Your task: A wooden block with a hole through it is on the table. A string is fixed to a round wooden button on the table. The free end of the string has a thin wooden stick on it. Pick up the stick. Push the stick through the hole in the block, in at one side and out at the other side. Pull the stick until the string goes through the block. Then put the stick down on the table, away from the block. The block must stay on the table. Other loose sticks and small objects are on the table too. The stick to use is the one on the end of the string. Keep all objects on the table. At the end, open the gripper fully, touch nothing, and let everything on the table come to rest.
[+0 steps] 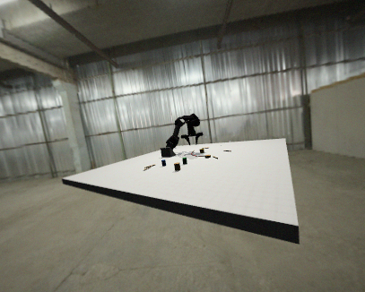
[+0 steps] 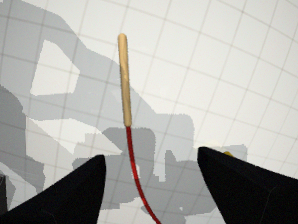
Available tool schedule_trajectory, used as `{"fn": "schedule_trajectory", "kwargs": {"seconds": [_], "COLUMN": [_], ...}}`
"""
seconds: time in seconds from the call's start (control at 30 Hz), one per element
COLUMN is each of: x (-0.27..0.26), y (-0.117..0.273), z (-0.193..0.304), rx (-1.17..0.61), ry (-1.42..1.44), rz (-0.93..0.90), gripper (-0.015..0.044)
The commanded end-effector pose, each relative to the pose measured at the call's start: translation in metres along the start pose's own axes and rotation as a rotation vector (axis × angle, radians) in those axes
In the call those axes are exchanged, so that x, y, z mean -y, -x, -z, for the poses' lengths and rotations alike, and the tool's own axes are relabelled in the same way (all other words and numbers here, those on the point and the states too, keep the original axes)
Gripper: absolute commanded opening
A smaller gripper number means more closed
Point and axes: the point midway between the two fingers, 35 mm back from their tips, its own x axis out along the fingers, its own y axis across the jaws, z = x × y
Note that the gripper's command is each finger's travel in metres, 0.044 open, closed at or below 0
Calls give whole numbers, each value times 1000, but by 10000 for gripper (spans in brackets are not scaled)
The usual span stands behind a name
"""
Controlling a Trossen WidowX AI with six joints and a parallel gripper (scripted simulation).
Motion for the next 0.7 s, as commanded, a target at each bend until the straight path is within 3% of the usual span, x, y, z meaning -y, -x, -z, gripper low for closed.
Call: {"fn": "schedule_trajectory", "kwargs": {"seconds": [0.0,0.1,0.13,0.53,0.67], "x": [-16,-16,-16,-16,-16], "y": [-4,-4,-4,-4,-4], "z": [-7,-7,-7,-7,-7], "rx": [1,1,1,1,1], "ry": [-7,-7,-7,-7,-7], "rz": [-5,-5,-5,-5,-5], "gripper": [368,440,440,125,121]}}
